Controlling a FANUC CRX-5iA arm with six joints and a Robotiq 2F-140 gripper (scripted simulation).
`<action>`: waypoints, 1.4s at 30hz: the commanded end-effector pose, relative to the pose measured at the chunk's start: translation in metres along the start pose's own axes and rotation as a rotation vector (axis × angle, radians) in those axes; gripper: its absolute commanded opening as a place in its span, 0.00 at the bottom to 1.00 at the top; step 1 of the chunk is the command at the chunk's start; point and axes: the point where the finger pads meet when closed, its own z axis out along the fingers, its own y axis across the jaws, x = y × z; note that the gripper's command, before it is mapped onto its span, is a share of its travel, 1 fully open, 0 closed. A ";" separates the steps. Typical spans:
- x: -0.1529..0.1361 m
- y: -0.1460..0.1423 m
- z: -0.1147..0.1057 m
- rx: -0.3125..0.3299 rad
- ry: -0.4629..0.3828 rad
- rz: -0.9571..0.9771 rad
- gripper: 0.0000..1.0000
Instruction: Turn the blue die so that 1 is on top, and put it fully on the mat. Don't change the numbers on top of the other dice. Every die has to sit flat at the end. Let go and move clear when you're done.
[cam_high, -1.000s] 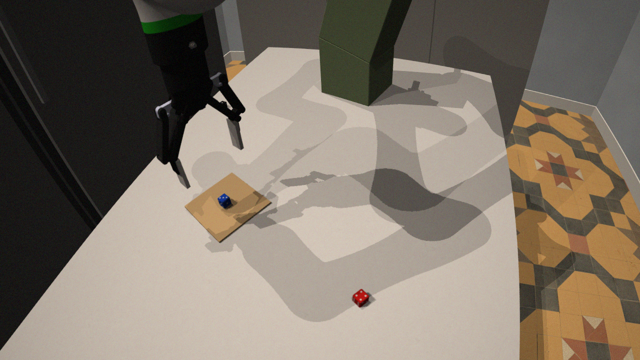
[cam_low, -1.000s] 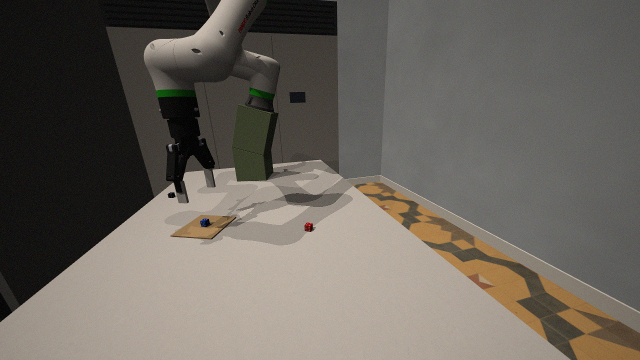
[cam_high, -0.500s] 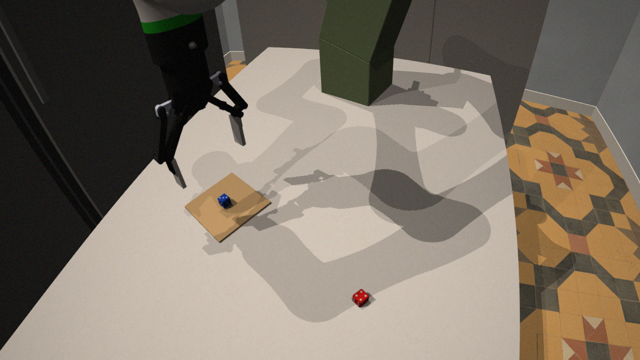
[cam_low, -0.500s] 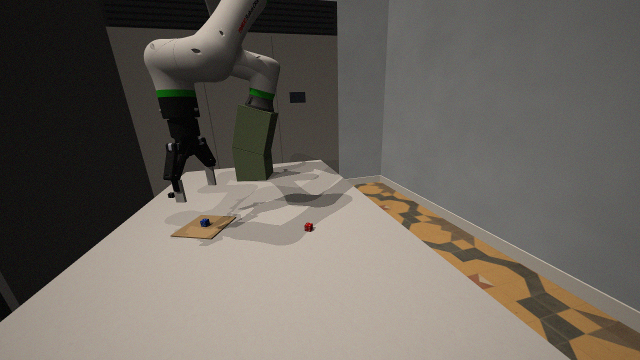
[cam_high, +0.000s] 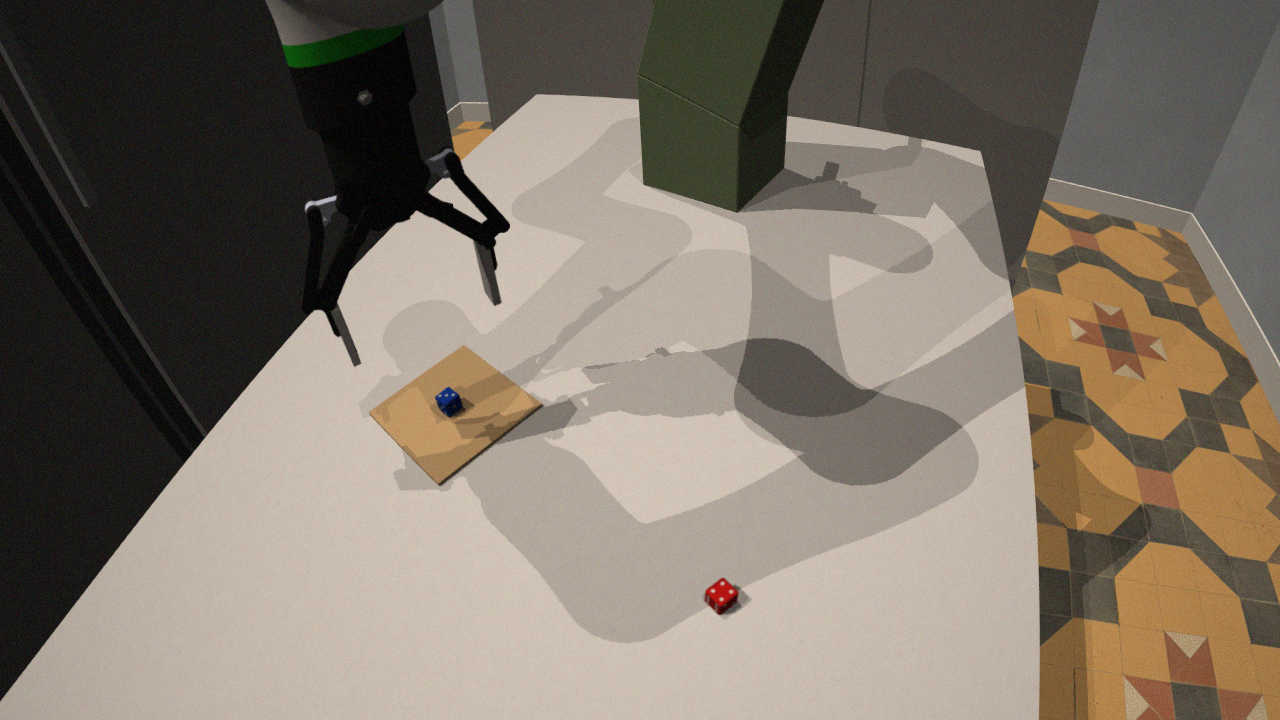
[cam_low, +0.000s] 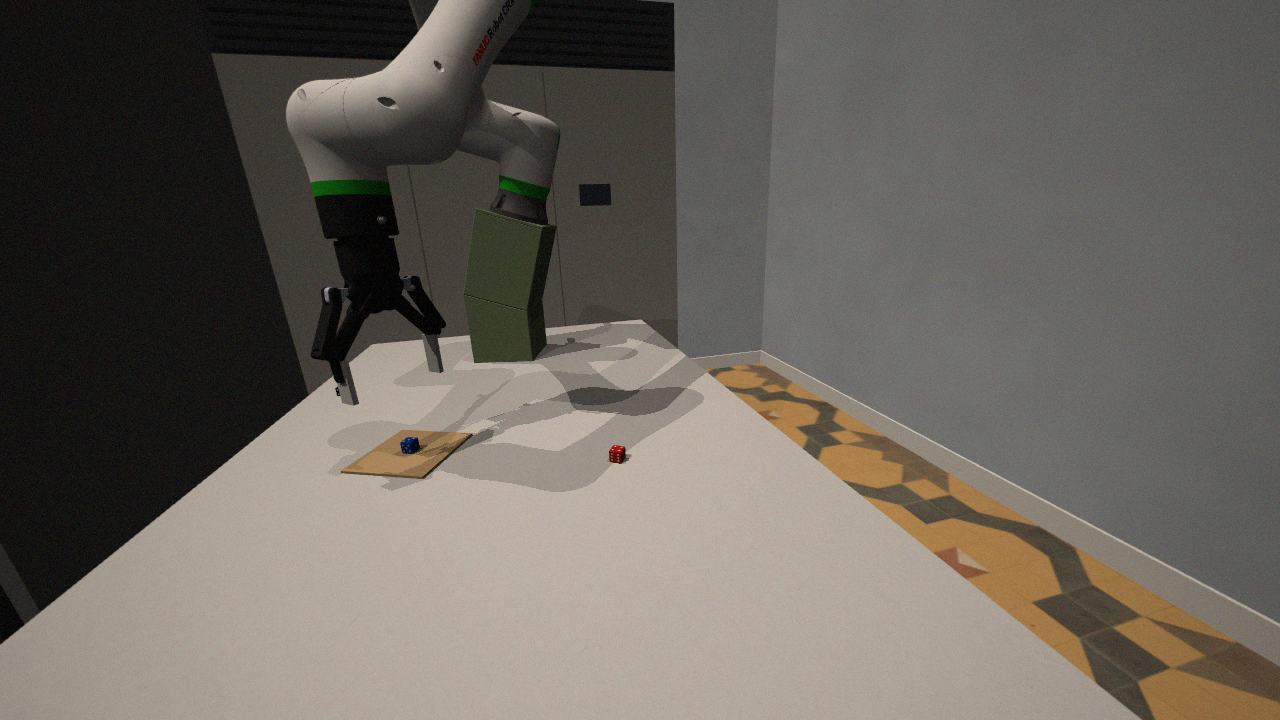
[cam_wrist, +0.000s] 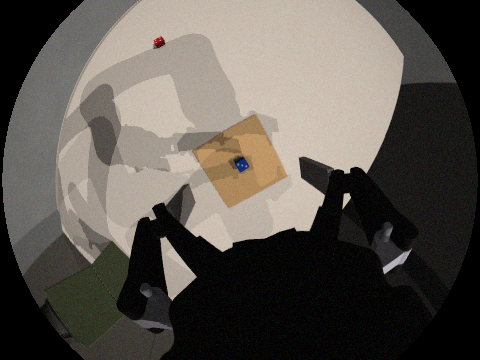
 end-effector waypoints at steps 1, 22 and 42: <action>0.000 0.000 0.000 -0.002 -0.013 0.173 1.00; 0.000 0.000 0.003 -0.006 -0.012 0.800 1.00; 0.000 0.000 0.005 -0.009 -0.011 1.403 1.00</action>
